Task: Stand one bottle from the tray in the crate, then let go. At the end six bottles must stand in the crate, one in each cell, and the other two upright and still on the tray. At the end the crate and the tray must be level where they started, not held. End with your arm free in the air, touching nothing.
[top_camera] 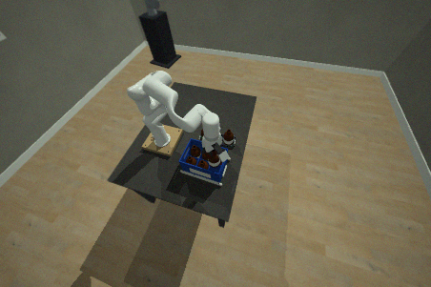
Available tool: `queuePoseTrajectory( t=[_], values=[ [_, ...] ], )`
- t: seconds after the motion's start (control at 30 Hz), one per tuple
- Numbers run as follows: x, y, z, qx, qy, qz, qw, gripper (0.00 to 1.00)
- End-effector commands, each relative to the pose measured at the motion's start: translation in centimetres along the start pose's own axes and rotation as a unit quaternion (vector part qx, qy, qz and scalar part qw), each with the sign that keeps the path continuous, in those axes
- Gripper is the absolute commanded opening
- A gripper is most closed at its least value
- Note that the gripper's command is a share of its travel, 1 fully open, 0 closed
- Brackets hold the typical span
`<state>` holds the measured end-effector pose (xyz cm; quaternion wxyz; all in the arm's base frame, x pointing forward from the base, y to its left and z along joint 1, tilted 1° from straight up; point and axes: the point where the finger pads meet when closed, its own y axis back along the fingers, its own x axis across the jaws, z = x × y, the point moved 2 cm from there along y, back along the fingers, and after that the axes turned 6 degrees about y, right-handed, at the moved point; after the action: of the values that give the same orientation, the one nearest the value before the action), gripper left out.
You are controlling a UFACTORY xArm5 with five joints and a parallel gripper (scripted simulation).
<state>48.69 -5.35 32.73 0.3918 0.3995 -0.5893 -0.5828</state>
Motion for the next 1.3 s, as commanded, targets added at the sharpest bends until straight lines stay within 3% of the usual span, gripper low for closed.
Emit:
queuePoseTrajectory(
  t=[0.0, 1.27],
  values=[
    [0.22, 0.19, -0.31, 0.002, 0.0, -0.001, 1.0, 0.0],
    [0.79, 0.19, -0.88, 0.002, 0.0, 0.0, 1.0, 0.0]
  ],
)
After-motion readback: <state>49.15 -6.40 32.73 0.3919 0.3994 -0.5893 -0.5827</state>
